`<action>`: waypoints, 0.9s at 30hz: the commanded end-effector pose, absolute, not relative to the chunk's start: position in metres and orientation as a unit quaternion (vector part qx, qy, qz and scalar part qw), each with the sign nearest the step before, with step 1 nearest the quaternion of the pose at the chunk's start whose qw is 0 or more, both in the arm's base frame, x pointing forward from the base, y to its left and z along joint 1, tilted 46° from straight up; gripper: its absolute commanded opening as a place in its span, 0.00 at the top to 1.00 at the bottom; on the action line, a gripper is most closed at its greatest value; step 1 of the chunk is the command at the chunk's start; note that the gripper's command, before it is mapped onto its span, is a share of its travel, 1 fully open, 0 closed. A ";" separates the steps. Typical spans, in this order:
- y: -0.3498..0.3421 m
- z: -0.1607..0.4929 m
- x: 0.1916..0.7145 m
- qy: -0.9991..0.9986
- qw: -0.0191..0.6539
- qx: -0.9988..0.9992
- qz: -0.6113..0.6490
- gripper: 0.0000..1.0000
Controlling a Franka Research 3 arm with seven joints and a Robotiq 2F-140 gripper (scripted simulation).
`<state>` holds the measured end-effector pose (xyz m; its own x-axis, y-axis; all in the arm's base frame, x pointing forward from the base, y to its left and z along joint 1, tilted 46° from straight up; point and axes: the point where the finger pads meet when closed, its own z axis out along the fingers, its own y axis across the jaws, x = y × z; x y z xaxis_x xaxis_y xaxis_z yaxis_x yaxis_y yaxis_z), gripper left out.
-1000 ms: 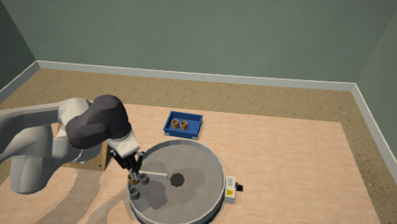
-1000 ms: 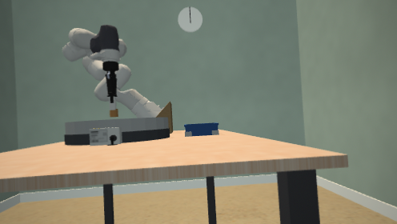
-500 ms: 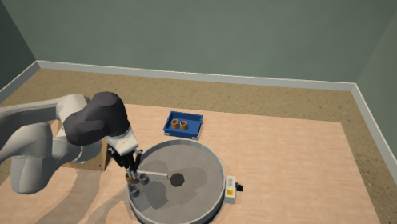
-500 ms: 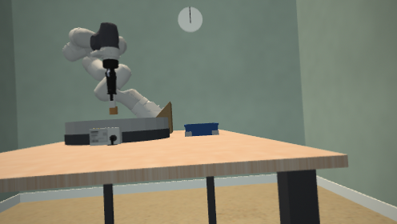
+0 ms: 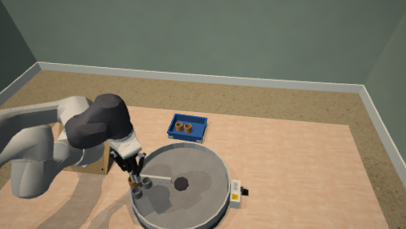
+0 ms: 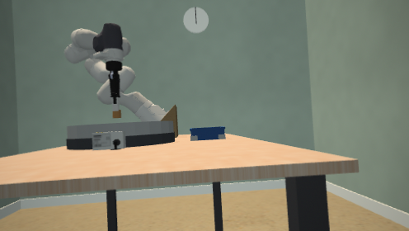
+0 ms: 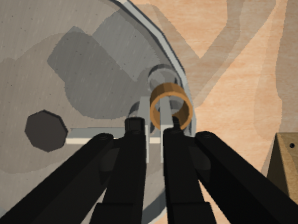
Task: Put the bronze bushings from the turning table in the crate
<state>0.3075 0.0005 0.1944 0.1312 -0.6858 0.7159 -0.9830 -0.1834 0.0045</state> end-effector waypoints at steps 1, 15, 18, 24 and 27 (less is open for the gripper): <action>0.001 0.195 0.307 -0.588 0.250 0.710 0.295 1.00; 0.002 0.195 0.307 -0.588 0.250 0.710 0.295 1.00; 0.002 0.194 0.307 -0.588 0.250 0.710 0.295 1.00; 0.007 0.190 0.309 -0.588 0.250 0.710 0.295 1.00; 0.011 0.186 0.311 -0.588 0.250 0.710 0.295 1.00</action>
